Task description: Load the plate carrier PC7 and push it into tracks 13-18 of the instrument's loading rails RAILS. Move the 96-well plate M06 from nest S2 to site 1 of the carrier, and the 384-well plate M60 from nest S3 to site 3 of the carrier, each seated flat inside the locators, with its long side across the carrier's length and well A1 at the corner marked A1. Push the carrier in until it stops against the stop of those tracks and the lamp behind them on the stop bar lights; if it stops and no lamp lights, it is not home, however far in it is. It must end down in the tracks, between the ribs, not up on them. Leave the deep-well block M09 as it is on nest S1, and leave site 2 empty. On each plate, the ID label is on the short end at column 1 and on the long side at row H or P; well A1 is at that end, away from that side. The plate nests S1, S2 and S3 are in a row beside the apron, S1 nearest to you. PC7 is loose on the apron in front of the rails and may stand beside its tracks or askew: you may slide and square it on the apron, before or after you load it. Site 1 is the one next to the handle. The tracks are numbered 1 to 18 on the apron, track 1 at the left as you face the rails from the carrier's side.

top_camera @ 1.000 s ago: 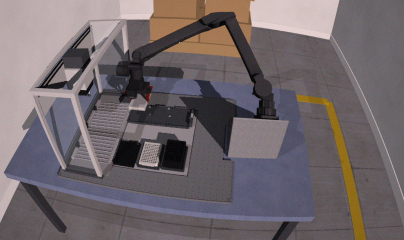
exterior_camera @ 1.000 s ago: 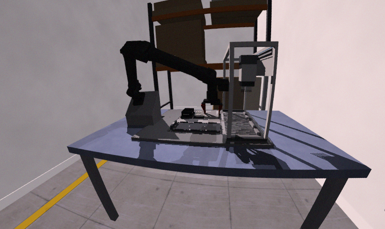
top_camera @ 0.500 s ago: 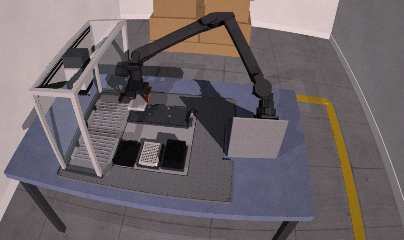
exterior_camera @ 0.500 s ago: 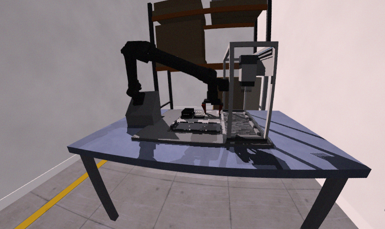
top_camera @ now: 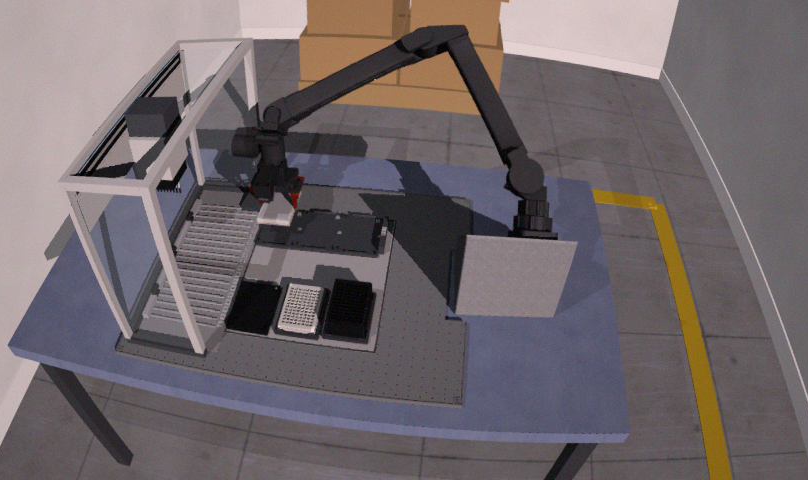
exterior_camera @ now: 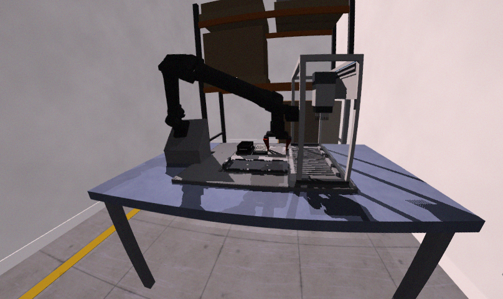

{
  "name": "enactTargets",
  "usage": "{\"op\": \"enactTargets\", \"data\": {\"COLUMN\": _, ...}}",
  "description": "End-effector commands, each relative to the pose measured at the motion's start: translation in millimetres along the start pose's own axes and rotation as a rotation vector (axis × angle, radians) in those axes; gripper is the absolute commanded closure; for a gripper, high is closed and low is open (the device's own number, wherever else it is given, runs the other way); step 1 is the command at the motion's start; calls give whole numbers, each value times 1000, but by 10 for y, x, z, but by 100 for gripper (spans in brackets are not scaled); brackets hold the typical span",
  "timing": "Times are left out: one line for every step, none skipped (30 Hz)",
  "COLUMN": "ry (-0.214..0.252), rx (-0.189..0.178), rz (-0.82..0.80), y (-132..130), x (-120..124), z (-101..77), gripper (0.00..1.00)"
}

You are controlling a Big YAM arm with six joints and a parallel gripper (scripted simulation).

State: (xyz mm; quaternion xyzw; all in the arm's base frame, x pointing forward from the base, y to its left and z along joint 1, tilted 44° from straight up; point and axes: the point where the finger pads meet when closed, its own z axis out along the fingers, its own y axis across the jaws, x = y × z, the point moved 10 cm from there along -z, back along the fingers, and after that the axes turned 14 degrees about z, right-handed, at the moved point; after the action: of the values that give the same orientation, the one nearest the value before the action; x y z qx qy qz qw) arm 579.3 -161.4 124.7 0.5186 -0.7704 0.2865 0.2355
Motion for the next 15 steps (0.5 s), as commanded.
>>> {"op": "enactTargets", "data": {"ry": -5, "rx": 4, "rz": -3, "y": -17, "x": 3, "z": 129, "gripper": 100}}
{"op": "enactTargets", "data": {"ry": -5, "rx": 4, "rz": -3, "y": -18, "x": 2, "z": 156, "gripper": 100}}
{"op": "enactTargets", "data": {"ry": -5, "rx": 4, "rz": -3, "y": -18, "x": 2, "z": 156, "gripper": 100}}
{"op": "enactTargets", "data": {"ry": -5, "rx": 4, "rz": -3, "y": -18, "x": 2, "z": 156, "gripper": 100}}
{"op": "enactTargets", "data": {"ry": -21, "rx": 82, "rz": 14, "y": -168, "x": 15, "z": -235, "gripper": 100}}
{"op": "enactTargets", "data": {"ry": -21, "rx": 83, "rz": 15, "y": -178, "x": 16, "z": -212, "gripper": 100}}
{"op": "enactTargets", "data": {"ry": -21, "rx": 82, "rz": 14, "y": -177, "x": 13, "z": -181, "gripper": 100}}
{"op": "enactTargets", "data": {"ry": -13, "rx": 56, "rz": 16, "y": -154, "x": 43, "z": 1, "gripper": 100}}
{"op": "enactTargets", "data": {"ry": -6, "rx": 18, "rz": 10, "y": -101, "x": 32, "z": 247, "gripper": 100}}
{"op": "enactTargets", "data": {"ry": -6, "rx": 12, "rz": 5, "y": -70, "x": 18, "z": 292, "gripper": 100}}
{"op": "enactTargets", "data": {"ry": -5, "rx": 5, "rz": -2, "y": -35, "x": 4, "z": 339, "gripper": 100}}
{"op": "enactTargets", "data": {"ry": -5, "rx": 4, "rz": -3, "y": -26, "x": 0, "z": 370, "gripper": 100}}
{"op": "enactTargets", "data": {"ry": -5, "rx": 4, "rz": -3, "y": -25, "x": 0, "z": 397, "gripper": 100}}
{"op": "enactTargets", "data": {"ry": -5, "rx": 4, "rz": -3, "y": -24, "x": -1, "z": 424, "gripper": 100}}
{"op": "enactTargets", "data": {"ry": -5, "rx": 3, "rz": -3, "y": -24, "x": -1, "z": 451, "gripper": 100}}
